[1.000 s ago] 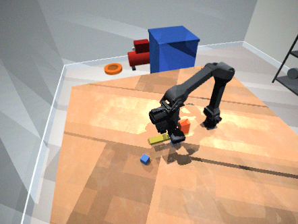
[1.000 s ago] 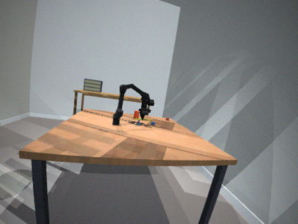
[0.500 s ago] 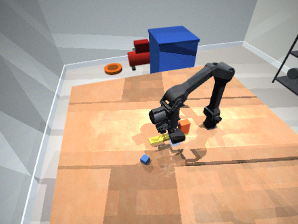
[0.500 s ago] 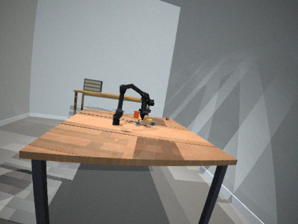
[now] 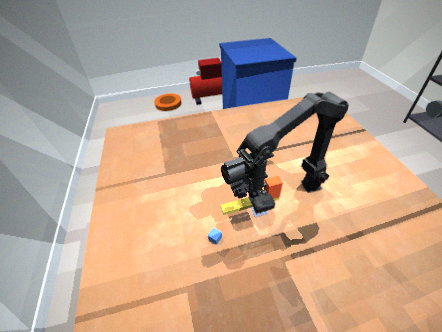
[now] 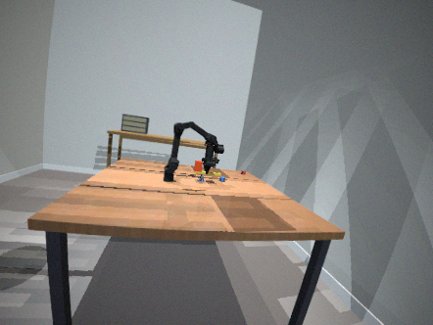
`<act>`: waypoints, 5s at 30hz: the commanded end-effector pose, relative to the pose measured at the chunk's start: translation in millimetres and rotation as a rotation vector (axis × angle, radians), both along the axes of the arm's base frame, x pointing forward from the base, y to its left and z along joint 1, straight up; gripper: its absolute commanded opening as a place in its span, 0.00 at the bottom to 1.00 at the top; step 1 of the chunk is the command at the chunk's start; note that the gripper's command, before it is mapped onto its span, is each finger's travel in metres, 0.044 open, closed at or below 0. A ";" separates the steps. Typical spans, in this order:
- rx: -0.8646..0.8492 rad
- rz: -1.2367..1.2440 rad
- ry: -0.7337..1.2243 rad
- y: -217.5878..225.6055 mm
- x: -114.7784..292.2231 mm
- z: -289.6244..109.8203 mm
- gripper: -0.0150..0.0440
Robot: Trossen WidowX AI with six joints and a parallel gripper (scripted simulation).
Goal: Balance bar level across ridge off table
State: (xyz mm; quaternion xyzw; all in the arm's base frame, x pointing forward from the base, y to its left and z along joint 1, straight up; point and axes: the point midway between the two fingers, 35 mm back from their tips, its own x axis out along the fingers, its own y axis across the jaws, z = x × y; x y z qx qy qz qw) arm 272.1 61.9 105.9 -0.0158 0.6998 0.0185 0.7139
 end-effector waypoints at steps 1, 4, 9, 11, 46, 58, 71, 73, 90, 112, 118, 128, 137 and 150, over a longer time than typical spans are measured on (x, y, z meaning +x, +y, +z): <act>0.001 -0.002 -0.002 0.2 0.5 1.1 0.25; 0.001 -0.002 -0.002 0.2 0.5 1.0 0.25; 0.001 -0.002 -0.002 0.2 0.4 1.0 0.25; 0.001 -0.002 -0.002 0.2 0.4 1.0 0.25; 0.000 0.000 0.000 0.0 0.0 0.1 0.25; 0.000 0.000 0.000 0.0 0.0 0.1 0.43; 0.000 0.000 0.000 0.0 0.0 0.1 0.54; 0.000 0.000 0.000 0.0 0.0 0.1 0.54; 0.000 0.000 0.000 0.0 0.0 0.1 0.54; 0.000 0.000 0.000 0.0 0.0 0.1 0.57; 0.000 0.000 0.000 0.0 0.0 0.1 0.66; 0.000 0.000 0.000 0.0 0.0 0.1 1.00; 0.001 0.000 0.000 0.3 0.7 84.5 1.00; 0.001 0.000 0.000 -0.4 -2.2 100.0 1.00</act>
